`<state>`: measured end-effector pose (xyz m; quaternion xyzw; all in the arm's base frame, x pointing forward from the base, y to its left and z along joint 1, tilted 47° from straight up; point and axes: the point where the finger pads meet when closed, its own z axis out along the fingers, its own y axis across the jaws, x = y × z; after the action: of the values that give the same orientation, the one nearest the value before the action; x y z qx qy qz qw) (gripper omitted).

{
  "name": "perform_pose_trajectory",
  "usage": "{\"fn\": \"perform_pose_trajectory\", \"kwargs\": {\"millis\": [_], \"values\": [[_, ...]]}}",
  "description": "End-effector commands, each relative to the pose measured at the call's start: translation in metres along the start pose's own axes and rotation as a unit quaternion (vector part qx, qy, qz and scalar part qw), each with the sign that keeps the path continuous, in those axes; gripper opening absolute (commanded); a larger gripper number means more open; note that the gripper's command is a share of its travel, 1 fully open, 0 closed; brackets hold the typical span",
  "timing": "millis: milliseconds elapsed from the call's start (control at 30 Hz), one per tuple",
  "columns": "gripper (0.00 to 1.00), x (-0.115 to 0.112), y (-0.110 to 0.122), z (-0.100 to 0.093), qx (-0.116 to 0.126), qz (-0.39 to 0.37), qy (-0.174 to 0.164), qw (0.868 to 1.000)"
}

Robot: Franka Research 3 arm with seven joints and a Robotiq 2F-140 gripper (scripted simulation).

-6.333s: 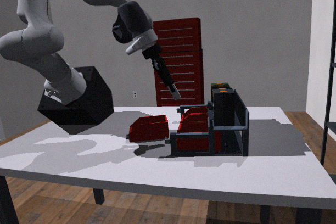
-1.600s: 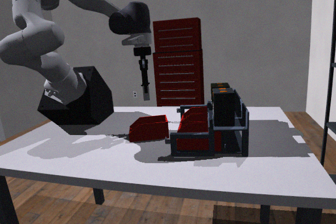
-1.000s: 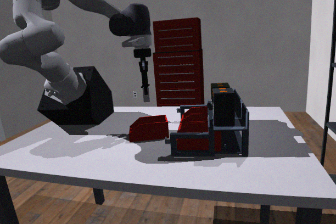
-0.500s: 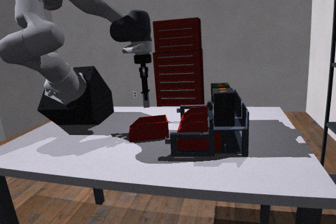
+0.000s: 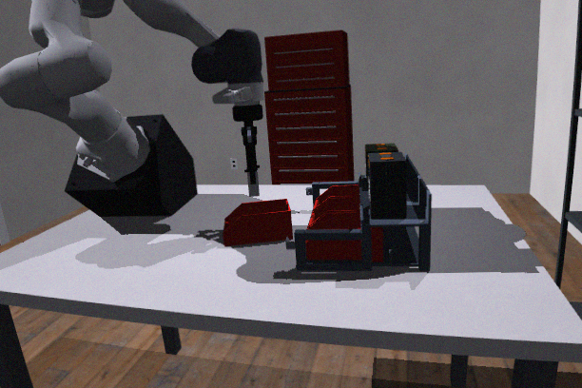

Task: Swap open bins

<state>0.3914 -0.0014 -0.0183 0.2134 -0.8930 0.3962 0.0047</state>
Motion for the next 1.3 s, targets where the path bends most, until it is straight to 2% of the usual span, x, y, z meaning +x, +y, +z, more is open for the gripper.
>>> {"fn": "perform_pose_trajectory", "kwargs": {"millis": [0, 367, 1267], "values": [[0.15, -0.0049, -0.0006, 0.0014, 0.001, -0.006, -0.007, 1.0], [0.15, -0.005, -0.0006, 0.0087, 0.001, -0.006, -0.007, 1.0], [0.15, -0.006, 0.0008, 0.009, 0.001, -0.006, -0.007, 1.0]]}}
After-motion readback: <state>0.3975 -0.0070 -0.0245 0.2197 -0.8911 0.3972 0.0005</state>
